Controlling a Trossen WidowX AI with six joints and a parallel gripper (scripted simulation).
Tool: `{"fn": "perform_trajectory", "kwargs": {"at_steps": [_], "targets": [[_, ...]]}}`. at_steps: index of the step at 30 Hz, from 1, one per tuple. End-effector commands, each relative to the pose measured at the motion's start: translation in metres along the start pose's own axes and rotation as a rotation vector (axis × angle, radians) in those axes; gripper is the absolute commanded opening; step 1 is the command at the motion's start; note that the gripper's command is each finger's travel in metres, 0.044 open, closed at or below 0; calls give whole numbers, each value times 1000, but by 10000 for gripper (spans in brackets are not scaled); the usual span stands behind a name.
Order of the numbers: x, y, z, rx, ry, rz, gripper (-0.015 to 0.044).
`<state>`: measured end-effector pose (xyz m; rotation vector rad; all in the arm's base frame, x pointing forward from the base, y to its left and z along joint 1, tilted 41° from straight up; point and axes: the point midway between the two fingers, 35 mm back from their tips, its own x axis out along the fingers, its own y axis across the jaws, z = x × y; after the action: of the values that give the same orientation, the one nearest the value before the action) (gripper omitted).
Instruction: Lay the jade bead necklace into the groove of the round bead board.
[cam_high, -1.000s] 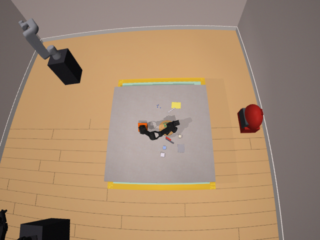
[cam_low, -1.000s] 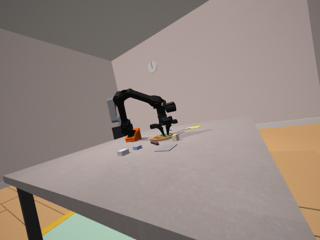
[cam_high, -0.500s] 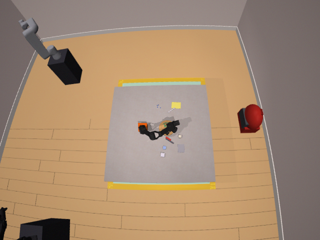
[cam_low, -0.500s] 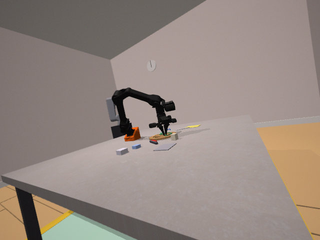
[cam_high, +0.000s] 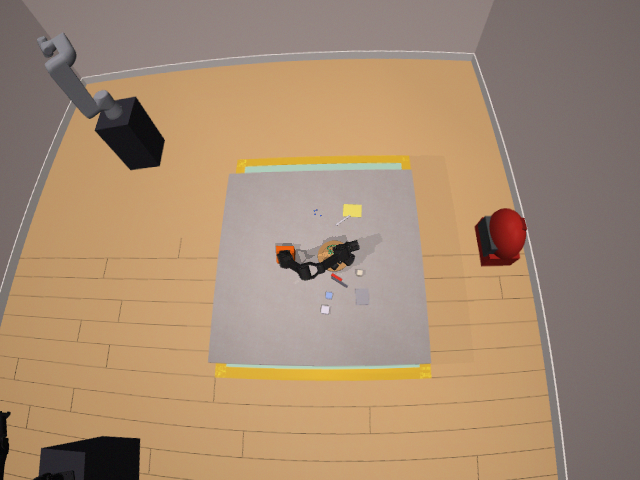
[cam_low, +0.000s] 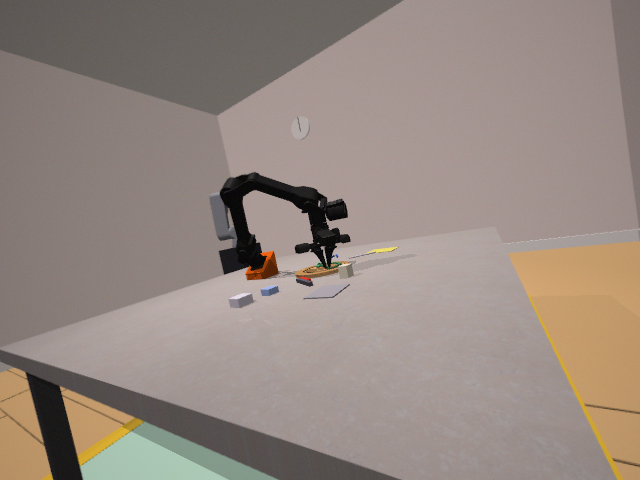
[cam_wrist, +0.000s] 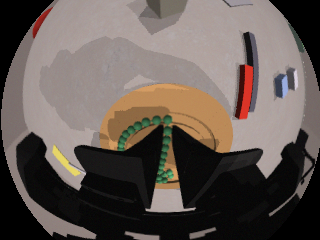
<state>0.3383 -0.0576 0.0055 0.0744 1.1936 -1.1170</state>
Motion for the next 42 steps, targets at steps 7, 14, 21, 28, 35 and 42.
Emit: {"fn": "perform_trajectory", "kwargs": {"at_steps": [7,14,21,28,35,42], "targets": [[-6,-1,-2,-10,-2,-4,0],[-6,-6,4,-10,-2,-4,0],[-6,-11,11,-10,-3,-5,0],[-4,-11,11,-10,-3,-5,0],[-2,-11,11,-4,0,-1,79],[-2,-11,11,-4,0,-1,263]]}}
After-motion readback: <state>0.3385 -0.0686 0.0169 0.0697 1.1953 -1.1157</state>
